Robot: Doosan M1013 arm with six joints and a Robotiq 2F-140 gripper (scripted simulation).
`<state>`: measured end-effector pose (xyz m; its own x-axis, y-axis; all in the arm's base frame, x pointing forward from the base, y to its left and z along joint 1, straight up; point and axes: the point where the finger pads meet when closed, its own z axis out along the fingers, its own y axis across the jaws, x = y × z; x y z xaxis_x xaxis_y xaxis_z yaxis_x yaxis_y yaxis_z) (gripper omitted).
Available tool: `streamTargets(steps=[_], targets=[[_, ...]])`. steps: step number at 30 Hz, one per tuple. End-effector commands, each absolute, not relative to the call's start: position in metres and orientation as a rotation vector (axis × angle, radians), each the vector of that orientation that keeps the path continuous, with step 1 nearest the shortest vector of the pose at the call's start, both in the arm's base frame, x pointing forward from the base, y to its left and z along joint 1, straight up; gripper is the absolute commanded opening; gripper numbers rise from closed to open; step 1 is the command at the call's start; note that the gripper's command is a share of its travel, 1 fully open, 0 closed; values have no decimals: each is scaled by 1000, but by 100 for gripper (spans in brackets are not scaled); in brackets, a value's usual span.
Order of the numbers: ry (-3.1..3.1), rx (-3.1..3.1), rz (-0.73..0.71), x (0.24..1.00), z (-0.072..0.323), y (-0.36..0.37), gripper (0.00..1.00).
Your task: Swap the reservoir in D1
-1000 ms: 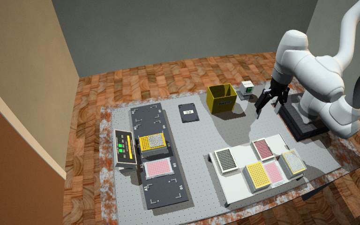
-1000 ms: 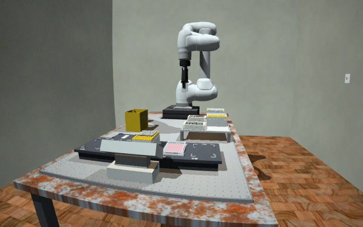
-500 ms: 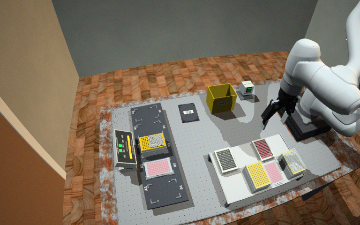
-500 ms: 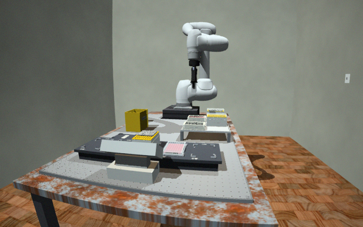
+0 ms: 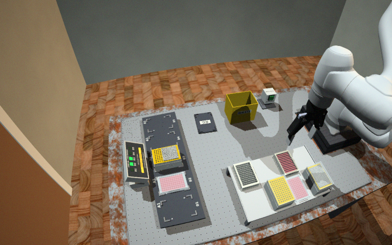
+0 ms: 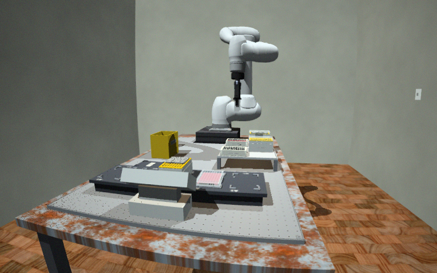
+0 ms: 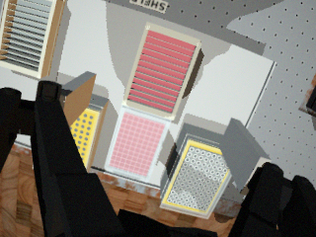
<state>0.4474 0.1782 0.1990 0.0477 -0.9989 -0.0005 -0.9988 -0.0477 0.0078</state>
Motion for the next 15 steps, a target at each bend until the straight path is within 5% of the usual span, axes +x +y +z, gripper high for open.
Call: streamTargets(steps=[1,15], targets=[[-2164,2270,-9,447,196,178,77],[-2164,2270,-9,447,176,178,77]])
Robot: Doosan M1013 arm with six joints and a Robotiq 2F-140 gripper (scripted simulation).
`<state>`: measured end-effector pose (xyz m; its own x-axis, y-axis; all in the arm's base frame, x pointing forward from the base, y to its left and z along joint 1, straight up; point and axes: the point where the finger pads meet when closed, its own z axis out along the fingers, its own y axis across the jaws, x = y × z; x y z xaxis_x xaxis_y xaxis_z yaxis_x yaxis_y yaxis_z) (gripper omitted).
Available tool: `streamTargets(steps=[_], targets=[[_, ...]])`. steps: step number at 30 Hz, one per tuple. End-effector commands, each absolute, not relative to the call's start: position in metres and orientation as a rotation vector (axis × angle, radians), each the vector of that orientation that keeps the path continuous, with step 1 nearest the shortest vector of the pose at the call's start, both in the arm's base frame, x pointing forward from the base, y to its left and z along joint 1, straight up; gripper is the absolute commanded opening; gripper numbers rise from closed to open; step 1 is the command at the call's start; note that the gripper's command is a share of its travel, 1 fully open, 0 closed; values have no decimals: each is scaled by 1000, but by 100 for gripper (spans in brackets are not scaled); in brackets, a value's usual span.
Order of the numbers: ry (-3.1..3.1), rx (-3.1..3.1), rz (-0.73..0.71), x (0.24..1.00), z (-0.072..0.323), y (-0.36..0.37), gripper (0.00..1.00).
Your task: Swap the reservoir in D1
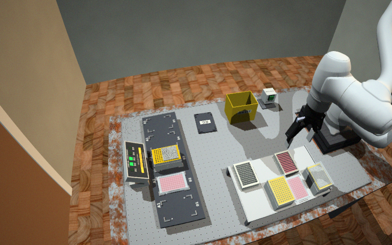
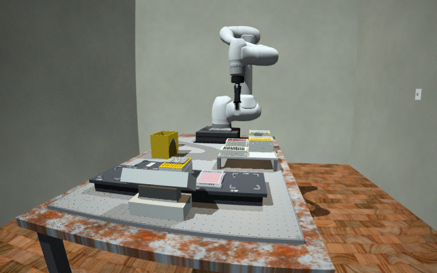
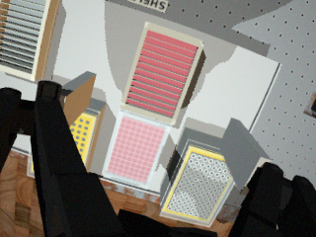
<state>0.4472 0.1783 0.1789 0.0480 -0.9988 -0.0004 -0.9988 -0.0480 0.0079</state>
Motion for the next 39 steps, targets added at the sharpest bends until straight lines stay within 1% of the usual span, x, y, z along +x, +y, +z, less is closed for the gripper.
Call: streamTargets(steps=[1,39], targets=[[-2164,2270,-9,447,174,178,77],[-2164,2270,-9,447,117,178,77]])
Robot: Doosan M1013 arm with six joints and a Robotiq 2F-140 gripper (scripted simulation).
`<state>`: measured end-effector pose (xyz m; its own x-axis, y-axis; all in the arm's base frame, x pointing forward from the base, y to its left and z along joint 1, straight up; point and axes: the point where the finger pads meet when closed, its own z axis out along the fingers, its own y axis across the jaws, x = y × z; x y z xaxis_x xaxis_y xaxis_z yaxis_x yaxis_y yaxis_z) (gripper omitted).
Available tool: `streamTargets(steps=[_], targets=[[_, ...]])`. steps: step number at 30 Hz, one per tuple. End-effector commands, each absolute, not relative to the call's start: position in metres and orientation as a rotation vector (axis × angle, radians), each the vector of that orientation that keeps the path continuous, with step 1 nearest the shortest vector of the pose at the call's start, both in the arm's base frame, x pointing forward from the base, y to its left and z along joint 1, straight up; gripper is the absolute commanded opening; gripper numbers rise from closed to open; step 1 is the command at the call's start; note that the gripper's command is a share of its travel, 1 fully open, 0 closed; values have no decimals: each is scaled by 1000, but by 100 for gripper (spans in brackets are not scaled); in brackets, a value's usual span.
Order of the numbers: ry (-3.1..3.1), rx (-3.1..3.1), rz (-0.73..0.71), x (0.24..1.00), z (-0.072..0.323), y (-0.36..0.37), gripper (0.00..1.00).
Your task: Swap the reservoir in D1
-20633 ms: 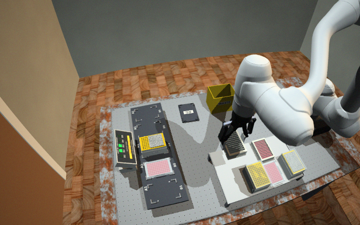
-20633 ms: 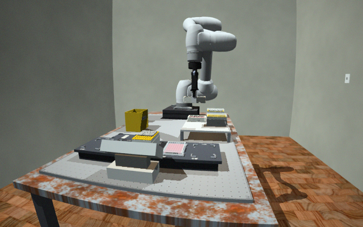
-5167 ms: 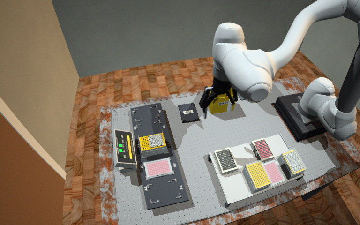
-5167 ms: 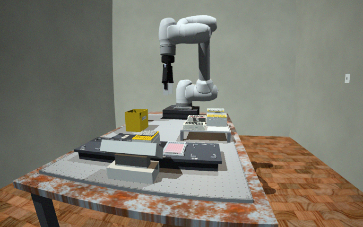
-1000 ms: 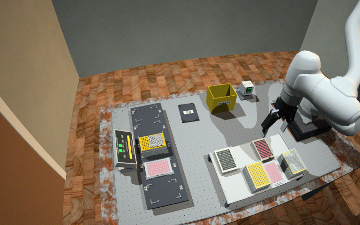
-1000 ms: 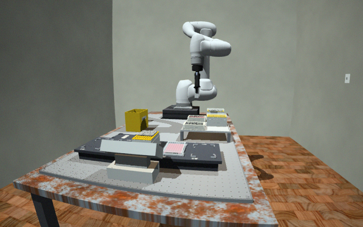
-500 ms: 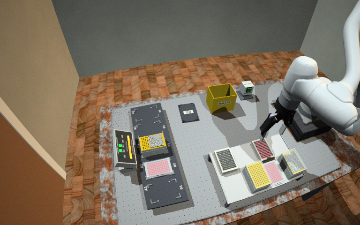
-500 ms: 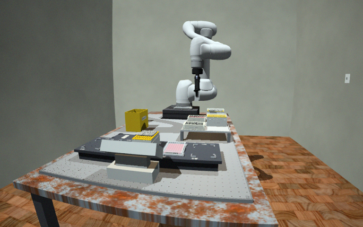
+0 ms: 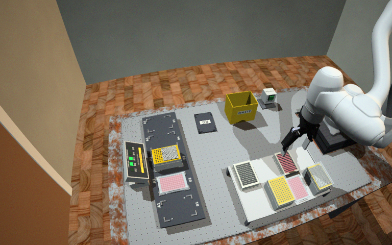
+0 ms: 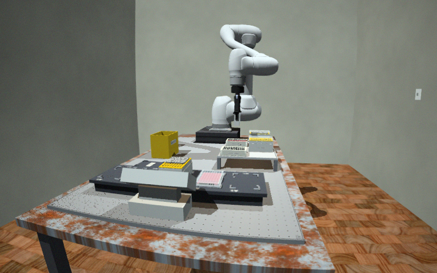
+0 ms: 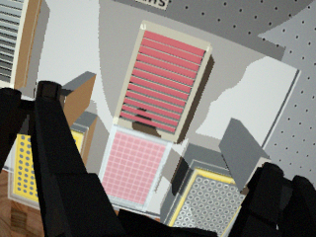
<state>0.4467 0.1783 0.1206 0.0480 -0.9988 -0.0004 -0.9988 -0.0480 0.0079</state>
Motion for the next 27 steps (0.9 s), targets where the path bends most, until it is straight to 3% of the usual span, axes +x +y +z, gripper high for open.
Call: streamTargets(steps=[1,27], targets=[[-2164,2270,-9,447,116,178,77],[-2164,2270,-9,446,79,178,77]])
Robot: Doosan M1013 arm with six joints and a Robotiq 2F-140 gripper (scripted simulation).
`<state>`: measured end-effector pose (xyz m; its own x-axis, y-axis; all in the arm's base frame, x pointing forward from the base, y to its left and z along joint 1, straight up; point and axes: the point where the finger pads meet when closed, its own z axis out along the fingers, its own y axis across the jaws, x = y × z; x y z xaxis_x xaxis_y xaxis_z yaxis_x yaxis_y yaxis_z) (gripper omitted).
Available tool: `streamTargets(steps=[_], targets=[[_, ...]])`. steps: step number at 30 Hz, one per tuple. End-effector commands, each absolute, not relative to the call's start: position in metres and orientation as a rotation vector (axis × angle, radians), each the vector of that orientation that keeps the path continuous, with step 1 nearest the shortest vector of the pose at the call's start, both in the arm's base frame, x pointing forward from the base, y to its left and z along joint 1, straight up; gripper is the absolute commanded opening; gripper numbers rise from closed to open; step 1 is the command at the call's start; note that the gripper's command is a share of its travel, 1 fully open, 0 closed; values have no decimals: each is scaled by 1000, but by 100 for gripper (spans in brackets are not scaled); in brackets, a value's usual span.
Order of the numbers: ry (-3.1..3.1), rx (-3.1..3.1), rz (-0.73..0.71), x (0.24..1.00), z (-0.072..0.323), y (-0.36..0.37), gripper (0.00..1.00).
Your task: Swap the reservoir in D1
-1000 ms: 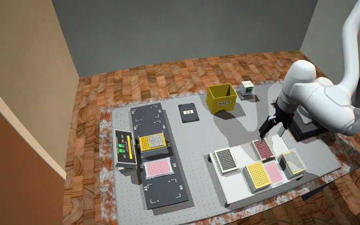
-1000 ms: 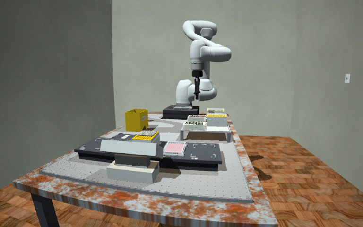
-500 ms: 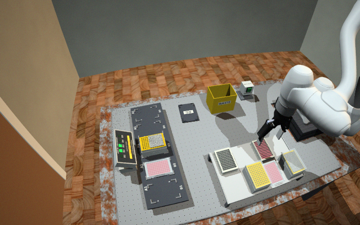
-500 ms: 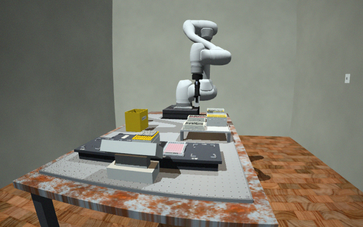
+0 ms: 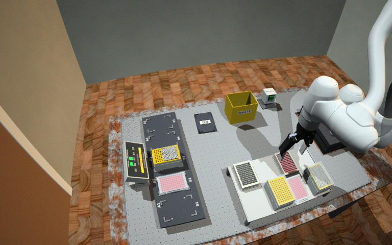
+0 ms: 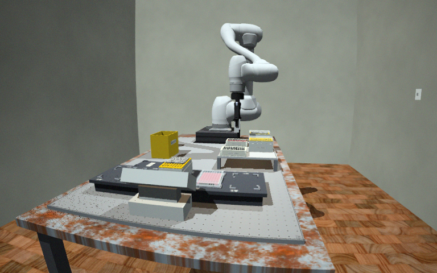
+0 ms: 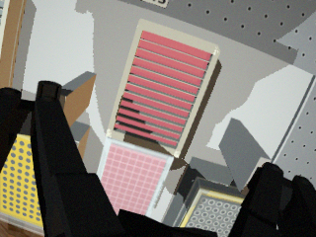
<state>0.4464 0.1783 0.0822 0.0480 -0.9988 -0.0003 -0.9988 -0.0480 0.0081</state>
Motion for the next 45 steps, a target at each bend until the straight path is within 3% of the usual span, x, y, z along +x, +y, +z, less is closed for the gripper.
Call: streamTargets(steps=[1,45], targets=[[-2164,2270,-9,446,77,178,77],[-2164,2270,-9,446,14,178,77]])
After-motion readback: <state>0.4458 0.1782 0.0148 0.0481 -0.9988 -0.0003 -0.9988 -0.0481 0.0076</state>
